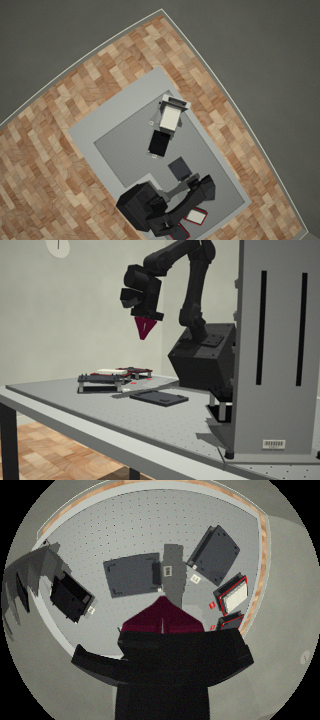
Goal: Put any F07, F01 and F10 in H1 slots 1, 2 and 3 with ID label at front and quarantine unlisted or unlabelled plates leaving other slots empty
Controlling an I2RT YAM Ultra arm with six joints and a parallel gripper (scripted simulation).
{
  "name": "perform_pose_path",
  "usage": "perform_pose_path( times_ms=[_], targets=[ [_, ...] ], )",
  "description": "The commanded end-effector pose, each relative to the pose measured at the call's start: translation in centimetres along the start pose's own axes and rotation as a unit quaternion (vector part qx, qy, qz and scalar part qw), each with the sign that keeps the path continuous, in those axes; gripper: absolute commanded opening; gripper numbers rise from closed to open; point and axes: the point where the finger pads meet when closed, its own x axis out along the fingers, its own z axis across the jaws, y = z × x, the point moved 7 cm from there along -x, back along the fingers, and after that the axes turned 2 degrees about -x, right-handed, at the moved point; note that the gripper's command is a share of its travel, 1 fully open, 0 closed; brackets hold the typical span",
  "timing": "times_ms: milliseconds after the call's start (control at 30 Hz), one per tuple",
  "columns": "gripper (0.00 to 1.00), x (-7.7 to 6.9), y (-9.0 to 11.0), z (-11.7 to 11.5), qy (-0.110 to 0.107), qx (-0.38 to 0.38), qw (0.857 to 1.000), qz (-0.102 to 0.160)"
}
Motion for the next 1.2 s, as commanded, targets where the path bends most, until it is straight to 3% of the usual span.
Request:
perform_pose_path(
  times_ms=[0, 233, 367, 667, 800, 1167],
  targets=[
    [0.00, -0.8, 0.4, 0.4, -0.030, -0.017, 0.999, 0.012],
    [0.00, -1.6, 1.1, 1.4, -0.045, -0.026, 0.998, 0.018],
    [0.00, -2.3, 1.6, 1.9, -0.077, -0.045, 0.996, 0.030],
    [0.00, -4.6, 1.9, 2.2, -0.077, -0.044, 0.996, 0.030],
    [0.00, -4.7, 1.9, 2.2, -0.077, -0.044, 0.996, 0.030],
    [0.00, -5.2, 1.3, 5.8, -0.078, -0.043, 0.996, 0.030]
  ],
)
